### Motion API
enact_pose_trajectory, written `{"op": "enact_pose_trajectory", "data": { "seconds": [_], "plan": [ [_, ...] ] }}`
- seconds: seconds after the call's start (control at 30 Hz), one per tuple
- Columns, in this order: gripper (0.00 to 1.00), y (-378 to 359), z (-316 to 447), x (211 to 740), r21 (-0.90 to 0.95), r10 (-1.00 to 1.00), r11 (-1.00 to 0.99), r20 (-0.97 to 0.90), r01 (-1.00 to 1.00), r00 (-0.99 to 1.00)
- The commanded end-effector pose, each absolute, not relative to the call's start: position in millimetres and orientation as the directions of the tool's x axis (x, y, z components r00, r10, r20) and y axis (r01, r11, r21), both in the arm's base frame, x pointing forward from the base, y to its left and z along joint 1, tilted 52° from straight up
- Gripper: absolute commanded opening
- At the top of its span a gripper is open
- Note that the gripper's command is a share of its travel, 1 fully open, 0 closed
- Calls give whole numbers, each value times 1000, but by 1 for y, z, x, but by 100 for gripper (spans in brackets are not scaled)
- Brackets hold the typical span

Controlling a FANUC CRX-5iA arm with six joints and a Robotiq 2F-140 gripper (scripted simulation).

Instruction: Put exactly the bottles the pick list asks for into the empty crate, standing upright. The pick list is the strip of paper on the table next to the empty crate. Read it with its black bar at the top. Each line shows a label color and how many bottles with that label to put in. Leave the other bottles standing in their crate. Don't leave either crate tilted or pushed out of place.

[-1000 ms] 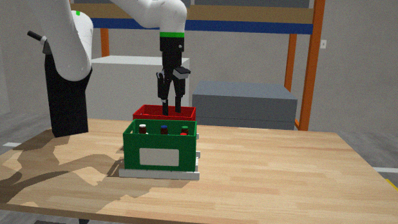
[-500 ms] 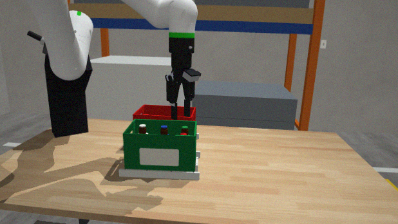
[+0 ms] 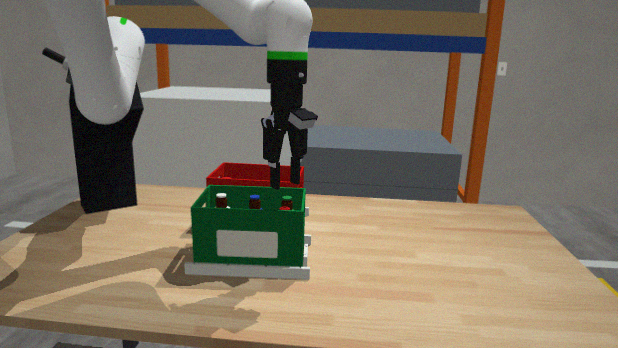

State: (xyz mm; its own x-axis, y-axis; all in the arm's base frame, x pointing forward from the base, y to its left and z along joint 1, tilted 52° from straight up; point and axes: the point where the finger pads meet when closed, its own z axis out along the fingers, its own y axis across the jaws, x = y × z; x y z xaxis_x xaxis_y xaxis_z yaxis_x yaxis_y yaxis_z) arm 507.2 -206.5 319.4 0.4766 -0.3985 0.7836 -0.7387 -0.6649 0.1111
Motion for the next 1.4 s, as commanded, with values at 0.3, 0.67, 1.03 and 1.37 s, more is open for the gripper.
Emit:
{"op": "enact_pose_trajectory", "data": {
  "seconds": [0.3, 0.67, 1.03, 1.37],
  "plan": [
    [44, -216, 311, 514, 111, -397, -665, 784, -738, 476],
    [44, -223, 304, 520, 111, -397, -665, 784, -738, 476],
    [44, -231, 296, 526, 111, -397, -665, 784, -738, 476],
    [44, -239, 288, 532, 111, -397, -665, 784, -738, 476]
  ]
}}
